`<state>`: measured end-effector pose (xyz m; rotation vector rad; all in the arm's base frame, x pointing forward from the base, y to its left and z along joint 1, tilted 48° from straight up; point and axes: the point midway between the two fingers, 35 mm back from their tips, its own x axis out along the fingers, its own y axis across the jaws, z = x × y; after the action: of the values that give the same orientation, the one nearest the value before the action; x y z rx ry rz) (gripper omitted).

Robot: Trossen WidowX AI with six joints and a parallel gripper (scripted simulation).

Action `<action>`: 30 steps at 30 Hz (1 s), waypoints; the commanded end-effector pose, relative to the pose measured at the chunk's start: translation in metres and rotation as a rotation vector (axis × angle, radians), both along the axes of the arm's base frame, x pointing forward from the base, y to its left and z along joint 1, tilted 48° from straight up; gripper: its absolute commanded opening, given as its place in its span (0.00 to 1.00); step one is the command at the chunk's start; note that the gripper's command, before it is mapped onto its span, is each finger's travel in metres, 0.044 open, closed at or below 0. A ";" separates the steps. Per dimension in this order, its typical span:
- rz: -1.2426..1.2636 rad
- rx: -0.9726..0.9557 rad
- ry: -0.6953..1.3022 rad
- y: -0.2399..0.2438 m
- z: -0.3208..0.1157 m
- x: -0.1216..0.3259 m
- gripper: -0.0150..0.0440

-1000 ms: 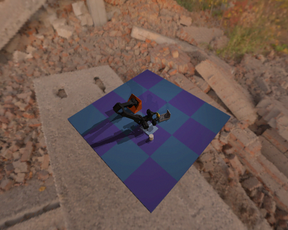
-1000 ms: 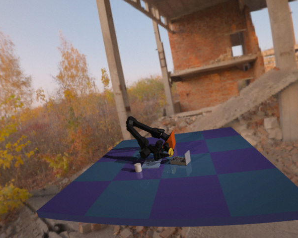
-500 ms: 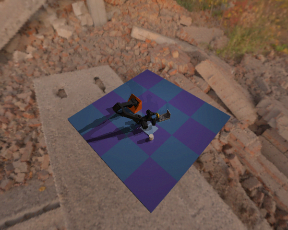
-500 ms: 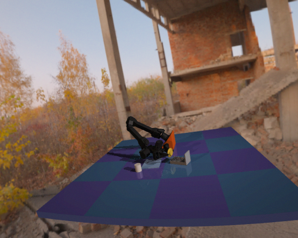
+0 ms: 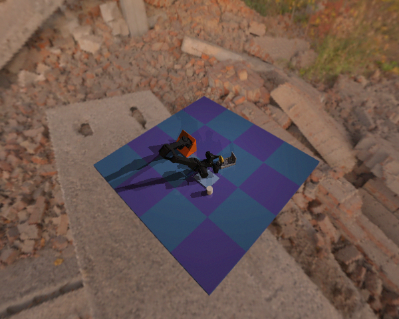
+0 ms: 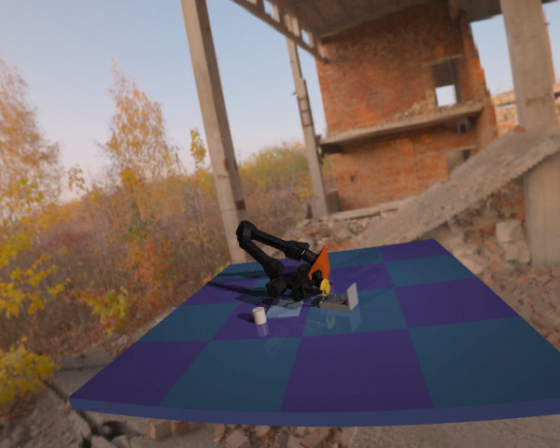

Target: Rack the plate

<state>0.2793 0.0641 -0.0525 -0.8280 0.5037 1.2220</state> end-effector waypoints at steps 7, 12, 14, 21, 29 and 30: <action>0.000 0.001 -0.001 0.010 -0.010 0.006 0.25; 0.001 0.000 -0.001 0.010 -0.012 0.006 0.25; 0.002 0.000 0.000 0.002 -0.020 0.008 0.25; -0.004 -0.005 0.006 0.000 -0.021 0.007 0.25; -0.004 -0.005 0.006 0.000 -0.021 0.007 0.25; -0.004 -0.005 0.006 0.000 -0.021 0.007 0.25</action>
<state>0.2867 0.0644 -0.0740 -0.8296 0.5106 1.2220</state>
